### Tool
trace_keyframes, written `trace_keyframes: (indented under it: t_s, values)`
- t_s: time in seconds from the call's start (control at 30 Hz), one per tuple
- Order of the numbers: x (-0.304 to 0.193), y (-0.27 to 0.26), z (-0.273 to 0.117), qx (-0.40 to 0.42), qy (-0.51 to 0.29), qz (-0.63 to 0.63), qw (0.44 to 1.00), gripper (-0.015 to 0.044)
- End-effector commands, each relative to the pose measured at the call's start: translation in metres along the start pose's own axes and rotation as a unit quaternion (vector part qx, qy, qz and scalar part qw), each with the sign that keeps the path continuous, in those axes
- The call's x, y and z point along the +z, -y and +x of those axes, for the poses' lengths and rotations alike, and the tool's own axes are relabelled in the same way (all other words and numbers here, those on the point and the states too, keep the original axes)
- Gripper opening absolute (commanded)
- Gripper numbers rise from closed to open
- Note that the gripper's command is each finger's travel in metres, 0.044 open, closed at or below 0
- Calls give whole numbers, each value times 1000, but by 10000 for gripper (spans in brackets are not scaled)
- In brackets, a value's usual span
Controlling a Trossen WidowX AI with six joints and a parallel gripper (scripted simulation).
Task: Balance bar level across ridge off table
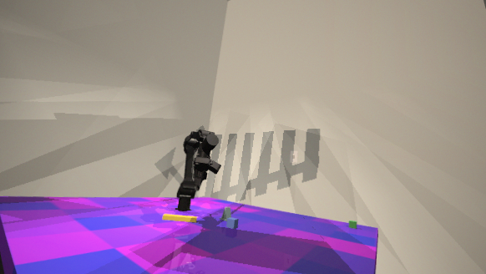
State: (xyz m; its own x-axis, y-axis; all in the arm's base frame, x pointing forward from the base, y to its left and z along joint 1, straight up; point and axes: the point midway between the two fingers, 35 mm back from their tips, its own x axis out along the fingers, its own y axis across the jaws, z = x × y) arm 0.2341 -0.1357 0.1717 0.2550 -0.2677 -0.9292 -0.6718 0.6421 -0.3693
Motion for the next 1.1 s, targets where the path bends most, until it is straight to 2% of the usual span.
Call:
trace_keyframes:
  t_s: [0.0, 0.73, 0.9, 1.07]
  values:
    - [-13, -2, 10, 30, -6, -2, 1000, 315]
    - [-80, -28, 49, 174, 2, 20, 984, 315]
    - [-82, -29, 53, 178, 4, 20, 984, 315]
    - [-82, -37, 76, 178, 4, 20, 984, 315]
